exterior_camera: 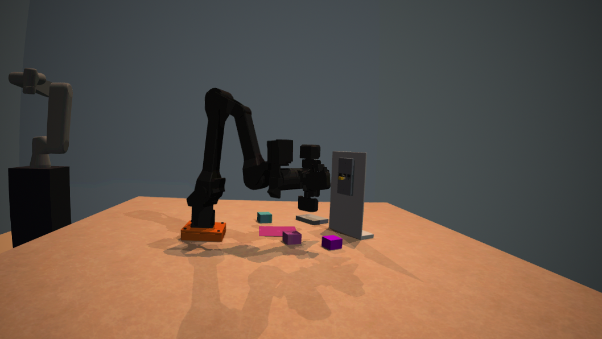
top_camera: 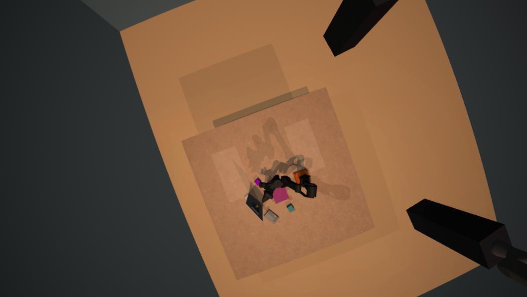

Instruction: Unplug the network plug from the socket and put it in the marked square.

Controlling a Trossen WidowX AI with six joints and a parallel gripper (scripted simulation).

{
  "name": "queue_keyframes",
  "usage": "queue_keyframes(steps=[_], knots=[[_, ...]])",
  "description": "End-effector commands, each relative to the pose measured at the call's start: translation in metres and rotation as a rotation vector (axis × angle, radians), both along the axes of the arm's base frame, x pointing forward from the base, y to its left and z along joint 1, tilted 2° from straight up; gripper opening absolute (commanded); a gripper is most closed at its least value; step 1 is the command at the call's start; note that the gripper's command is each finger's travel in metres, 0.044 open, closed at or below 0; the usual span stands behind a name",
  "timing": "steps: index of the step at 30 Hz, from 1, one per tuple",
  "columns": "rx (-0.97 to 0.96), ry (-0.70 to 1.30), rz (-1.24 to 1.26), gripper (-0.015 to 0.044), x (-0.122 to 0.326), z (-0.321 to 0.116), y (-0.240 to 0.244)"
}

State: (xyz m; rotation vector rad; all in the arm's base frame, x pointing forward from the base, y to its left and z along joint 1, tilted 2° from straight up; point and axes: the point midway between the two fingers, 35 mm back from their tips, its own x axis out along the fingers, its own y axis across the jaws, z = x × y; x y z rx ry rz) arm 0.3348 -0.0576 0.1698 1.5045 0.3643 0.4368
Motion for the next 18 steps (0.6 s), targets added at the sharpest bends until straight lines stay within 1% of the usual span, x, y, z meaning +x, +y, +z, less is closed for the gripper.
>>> queue_keyframes(steps=[1, 18], knots=[[0.000, 0.004, -0.003, 0.0156, 0.008, -0.001, 0.000], [0.001, 0.001, -0.003, 0.0156, 0.034, 0.001, 0.006]])
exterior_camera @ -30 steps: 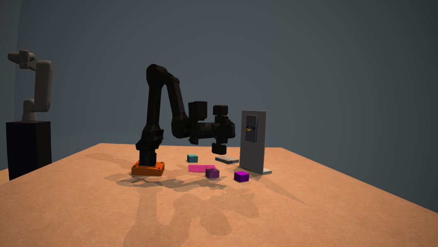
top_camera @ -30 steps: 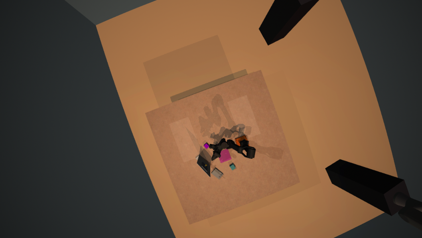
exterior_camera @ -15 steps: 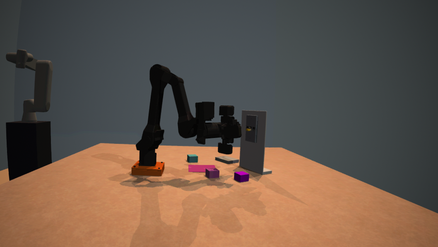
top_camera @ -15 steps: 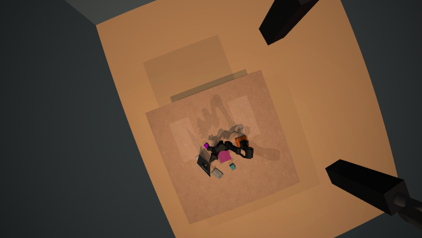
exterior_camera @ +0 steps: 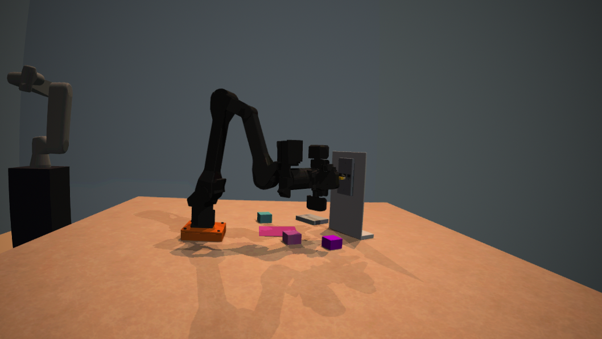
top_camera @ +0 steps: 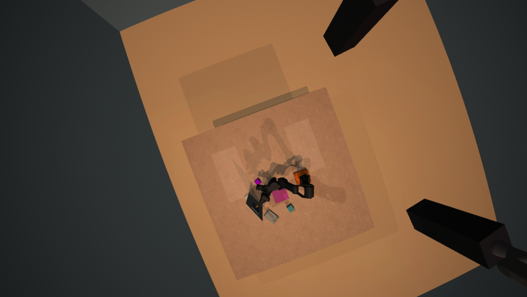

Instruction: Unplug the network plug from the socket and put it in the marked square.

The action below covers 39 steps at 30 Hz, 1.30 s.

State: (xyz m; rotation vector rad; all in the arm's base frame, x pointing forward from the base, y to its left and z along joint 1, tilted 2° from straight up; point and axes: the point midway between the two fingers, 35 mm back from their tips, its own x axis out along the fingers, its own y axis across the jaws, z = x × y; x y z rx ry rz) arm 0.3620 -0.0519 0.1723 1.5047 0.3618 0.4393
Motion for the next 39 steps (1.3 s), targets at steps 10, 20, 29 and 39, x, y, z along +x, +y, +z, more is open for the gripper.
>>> queue_keyframes(steps=[10, 20, 29, 39], knots=[[0.000, 0.003, -0.003, 0.0156, 0.022, -0.001, 0.006], [0.000, 0.003, -0.003, 0.0090, 0.027, -0.001, 0.008], [0.000, 0.003, -0.003, 0.0030, 0.027, -0.001, 0.008], [0.000, 0.003, -0.003, 0.0000, 0.027, -0.001, 0.008]])
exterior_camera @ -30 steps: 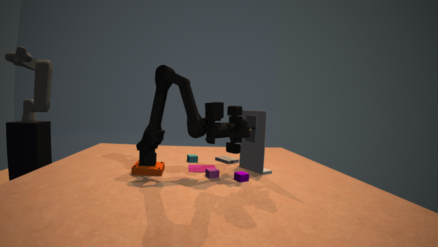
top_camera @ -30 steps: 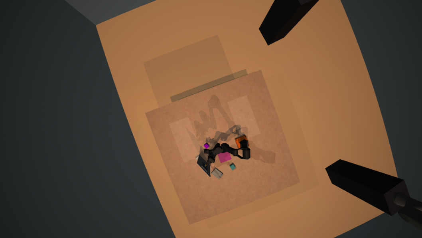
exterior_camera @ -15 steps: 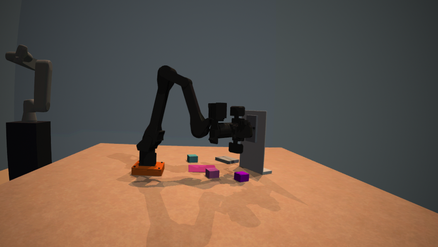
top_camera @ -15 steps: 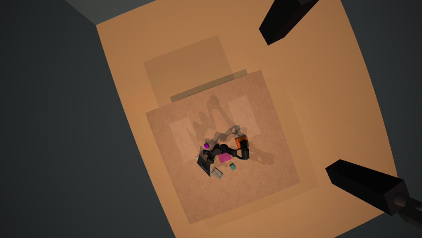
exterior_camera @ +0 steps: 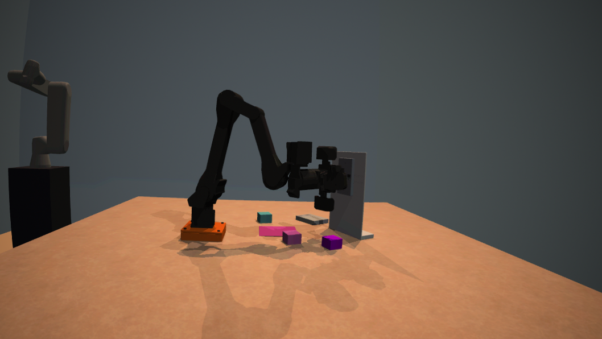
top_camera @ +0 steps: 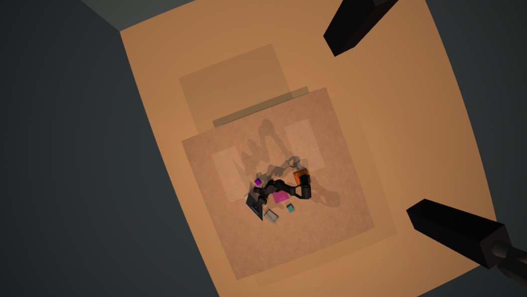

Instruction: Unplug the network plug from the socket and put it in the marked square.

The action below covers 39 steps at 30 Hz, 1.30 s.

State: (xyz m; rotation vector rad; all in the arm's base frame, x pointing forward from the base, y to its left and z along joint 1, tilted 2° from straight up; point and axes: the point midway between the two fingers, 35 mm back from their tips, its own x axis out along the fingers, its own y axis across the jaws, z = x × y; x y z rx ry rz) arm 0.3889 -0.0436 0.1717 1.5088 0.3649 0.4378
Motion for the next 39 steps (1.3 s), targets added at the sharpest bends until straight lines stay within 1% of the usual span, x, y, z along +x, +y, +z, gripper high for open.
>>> queue_keyframes(steps=[1, 39], knots=[[-0.004, -0.001, -0.004, 0.0000, -0.001, -0.001, -0.001], [-0.004, 0.001, -0.004, 0.0000, -0.028, -0.003, -0.010]])
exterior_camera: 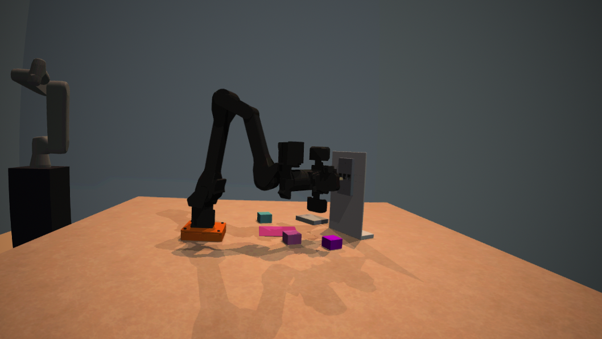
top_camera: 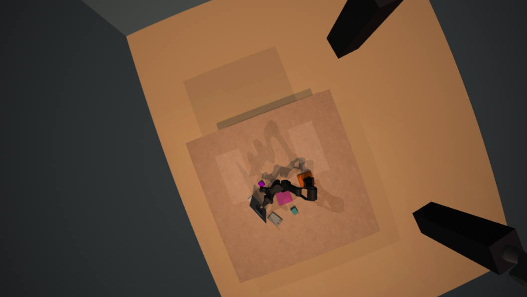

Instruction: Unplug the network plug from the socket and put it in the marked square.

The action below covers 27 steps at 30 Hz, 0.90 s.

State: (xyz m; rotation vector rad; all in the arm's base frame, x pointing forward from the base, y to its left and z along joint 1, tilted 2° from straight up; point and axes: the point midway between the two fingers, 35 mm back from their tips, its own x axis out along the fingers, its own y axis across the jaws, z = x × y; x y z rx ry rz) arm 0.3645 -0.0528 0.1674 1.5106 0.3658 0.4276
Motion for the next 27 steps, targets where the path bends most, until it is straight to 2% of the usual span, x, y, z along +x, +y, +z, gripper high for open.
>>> queue_keyframes(steps=[1, 27], knots=[[-0.003, -0.006, 0.003, 0.0000, -0.005, 0.002, -0.001], [-0.004, -0.004, 0.003, 0.0000, -0.022, 0.001, -0.009]])
